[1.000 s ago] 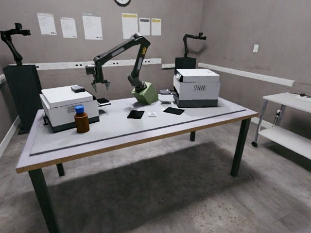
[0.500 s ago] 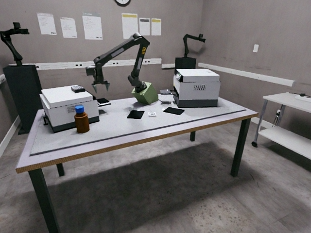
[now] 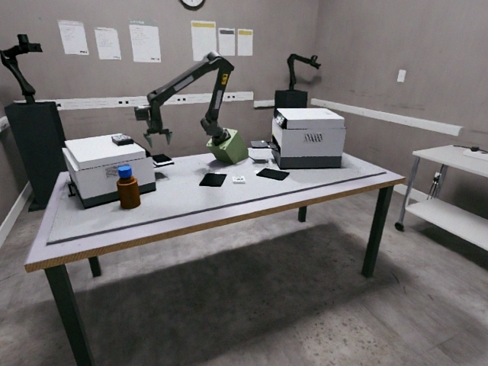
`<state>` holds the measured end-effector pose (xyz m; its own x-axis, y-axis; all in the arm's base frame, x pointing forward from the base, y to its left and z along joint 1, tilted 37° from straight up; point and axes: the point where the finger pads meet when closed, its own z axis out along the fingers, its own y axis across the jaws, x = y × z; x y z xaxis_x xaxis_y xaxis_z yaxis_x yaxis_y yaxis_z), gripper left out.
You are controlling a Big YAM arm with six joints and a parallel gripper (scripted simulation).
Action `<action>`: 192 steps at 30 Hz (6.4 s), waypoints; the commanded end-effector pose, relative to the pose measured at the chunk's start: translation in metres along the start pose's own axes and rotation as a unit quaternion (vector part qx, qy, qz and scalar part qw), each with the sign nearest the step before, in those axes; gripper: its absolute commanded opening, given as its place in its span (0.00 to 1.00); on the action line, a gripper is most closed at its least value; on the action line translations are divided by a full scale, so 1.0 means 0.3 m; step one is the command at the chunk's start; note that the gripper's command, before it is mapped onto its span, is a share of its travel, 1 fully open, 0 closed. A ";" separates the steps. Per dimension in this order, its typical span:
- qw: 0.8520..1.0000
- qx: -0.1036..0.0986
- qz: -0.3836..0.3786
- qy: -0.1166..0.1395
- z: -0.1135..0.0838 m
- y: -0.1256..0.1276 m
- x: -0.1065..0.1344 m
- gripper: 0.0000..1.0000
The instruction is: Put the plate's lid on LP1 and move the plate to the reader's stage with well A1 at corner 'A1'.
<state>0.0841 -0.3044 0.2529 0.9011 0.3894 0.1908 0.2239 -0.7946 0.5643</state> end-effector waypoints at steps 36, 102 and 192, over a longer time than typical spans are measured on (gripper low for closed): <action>1.000 -0.009 -0.003 0.000 0.087 0.040 -0.010 1.00; 1.000 -0.018 -0.005 -0.001 0.147 0.063 -0.018 1.00; 1.000 -0.010 -0.005 -0.001 0.172 0.031 -0.028 1.00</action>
<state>0.0975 -0.3389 0.2077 0.9003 0.3916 0.1901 0.2258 -0.7934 0.5653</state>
